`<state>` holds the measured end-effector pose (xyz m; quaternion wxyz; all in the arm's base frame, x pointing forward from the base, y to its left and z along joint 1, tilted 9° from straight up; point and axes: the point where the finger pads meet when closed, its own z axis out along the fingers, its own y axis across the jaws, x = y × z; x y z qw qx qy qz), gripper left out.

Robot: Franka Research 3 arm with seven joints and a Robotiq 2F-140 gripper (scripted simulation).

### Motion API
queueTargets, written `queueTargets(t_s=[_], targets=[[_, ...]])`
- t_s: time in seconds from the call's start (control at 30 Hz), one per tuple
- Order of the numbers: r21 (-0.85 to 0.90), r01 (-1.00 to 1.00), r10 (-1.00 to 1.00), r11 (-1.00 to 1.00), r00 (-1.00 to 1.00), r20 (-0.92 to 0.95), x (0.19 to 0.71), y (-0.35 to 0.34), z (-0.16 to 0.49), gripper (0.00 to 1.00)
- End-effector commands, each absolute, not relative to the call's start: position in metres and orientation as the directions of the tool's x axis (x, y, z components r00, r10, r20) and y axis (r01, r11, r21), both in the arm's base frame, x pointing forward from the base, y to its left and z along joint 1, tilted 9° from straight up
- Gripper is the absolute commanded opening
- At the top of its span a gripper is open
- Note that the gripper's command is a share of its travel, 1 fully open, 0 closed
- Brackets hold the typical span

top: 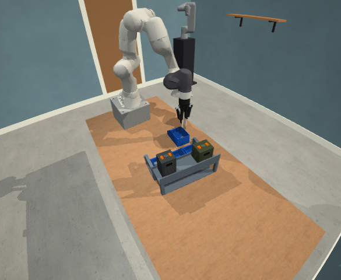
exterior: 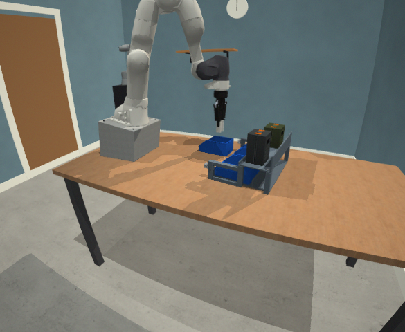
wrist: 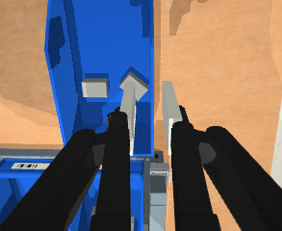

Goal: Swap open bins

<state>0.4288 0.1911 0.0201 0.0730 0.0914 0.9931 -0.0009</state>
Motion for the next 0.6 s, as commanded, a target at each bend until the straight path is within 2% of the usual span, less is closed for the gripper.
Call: queueTargets(t_s=[0.0,0.57], targets=[[0.023,0.185,0.186,0.982,-0.970,-0.158,0.435,0.193,0.017,0.15],[0.023,0.185,0.186,0.982,-0.970,-0.158,0.437,0.193,0.005,0.15]])
